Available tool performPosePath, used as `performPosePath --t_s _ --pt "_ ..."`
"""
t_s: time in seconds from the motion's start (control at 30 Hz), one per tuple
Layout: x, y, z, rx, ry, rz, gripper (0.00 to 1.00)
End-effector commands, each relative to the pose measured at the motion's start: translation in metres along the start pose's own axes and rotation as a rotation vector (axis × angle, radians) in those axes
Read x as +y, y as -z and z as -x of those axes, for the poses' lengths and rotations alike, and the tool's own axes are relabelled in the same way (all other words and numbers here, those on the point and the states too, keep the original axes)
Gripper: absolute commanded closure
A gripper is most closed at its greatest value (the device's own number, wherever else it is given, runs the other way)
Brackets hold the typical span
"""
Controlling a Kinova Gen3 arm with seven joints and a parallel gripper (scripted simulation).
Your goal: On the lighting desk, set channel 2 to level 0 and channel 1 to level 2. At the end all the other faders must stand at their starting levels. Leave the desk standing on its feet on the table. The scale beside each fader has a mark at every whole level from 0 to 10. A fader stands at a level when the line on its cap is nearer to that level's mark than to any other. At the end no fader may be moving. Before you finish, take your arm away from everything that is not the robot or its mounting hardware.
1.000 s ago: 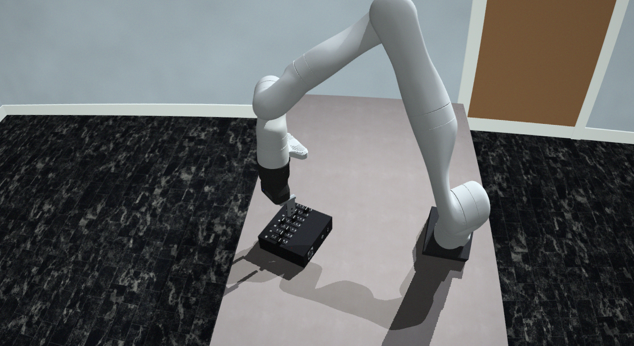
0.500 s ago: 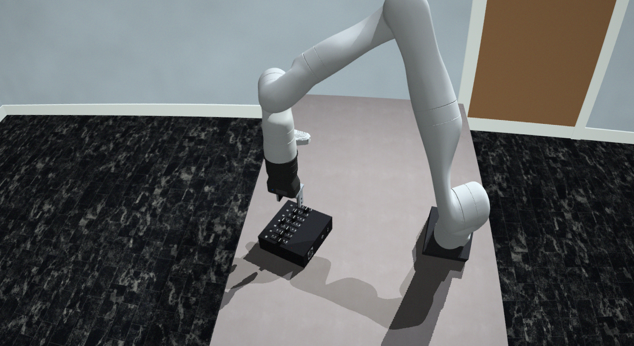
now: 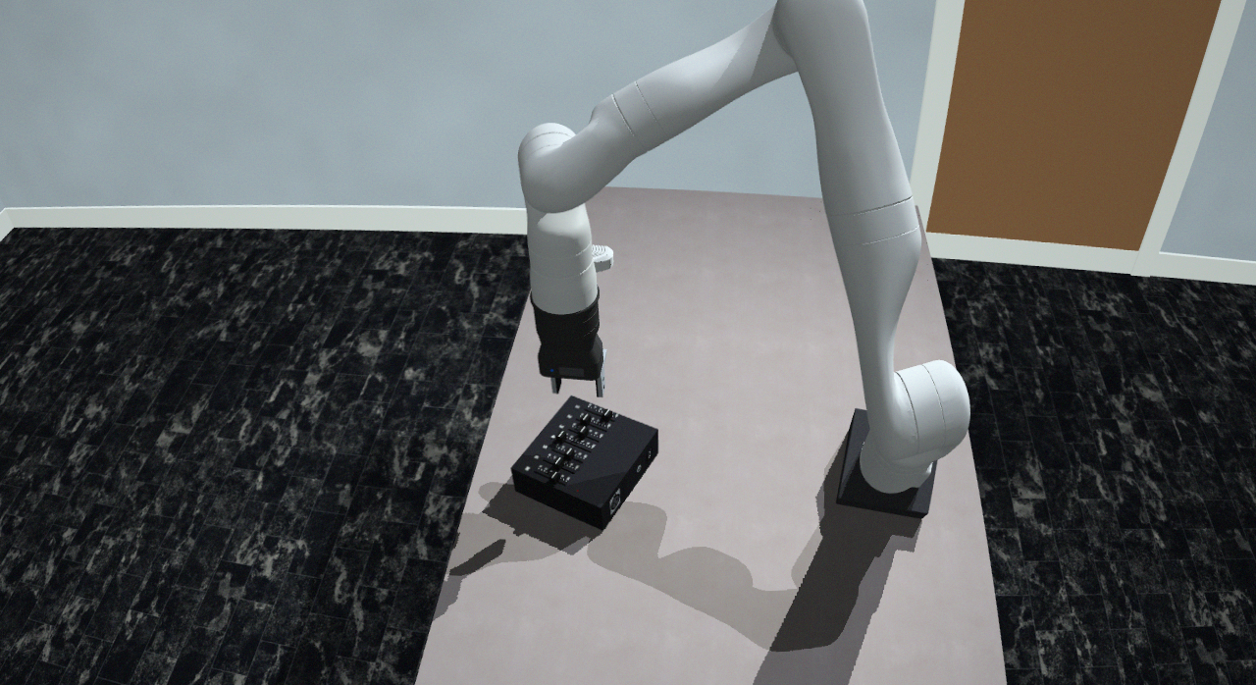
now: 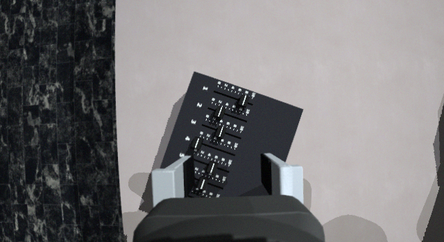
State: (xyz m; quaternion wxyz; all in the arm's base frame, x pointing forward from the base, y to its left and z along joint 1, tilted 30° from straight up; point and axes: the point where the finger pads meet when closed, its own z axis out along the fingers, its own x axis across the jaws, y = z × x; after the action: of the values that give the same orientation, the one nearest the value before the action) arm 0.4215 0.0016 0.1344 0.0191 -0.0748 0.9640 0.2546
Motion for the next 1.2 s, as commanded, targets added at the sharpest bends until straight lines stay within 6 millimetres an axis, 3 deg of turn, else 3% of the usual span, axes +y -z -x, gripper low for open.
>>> performPosePath --t_s 0.0,0.77,1.17 --pt "-0.0015 0.0015 -0.0002 -0.003 0.004 0.000 0.00" --pt "-0.0018 0.0023 -0.0007 -0.002 0.017 -0.001 0.00" --pt "-0.0034 -0.0030 -0.0039 0.004 -0.070 0.003 0.00"
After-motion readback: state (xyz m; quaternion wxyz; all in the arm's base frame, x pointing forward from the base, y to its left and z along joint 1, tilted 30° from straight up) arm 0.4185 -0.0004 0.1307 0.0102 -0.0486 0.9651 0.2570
